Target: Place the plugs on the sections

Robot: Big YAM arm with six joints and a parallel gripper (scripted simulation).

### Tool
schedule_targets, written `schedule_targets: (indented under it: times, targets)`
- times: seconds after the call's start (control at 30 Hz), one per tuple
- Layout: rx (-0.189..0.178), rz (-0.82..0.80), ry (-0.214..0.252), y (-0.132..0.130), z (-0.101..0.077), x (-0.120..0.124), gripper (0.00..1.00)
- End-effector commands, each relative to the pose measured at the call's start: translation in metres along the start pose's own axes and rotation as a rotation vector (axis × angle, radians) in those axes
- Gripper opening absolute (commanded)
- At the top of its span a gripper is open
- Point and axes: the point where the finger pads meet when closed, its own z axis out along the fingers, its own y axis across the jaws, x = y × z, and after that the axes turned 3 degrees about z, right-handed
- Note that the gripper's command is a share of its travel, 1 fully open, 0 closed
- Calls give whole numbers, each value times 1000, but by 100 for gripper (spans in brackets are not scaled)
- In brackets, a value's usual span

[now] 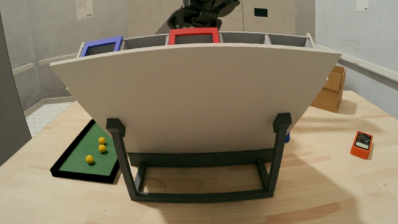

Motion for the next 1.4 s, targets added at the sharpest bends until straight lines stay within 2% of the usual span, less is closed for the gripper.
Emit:
schedule_targets:
  times: [0.0,0.1,0.6,0.67,1.17,1.23,1.37]
  targets:
    - [-23,92,259,-12,4,-14,100]
    - [-23,102,264,-12,4,-14,100]
    - [-52,306,407,-3,0,-4,100]
    - [-52,306,407,-3,0,-4,100]
    - [-75,460,580,2,-2,4,100]
    - [-75,460,580,2,-2,4,100]
    - [-81,479,616,4,-3,7,100]
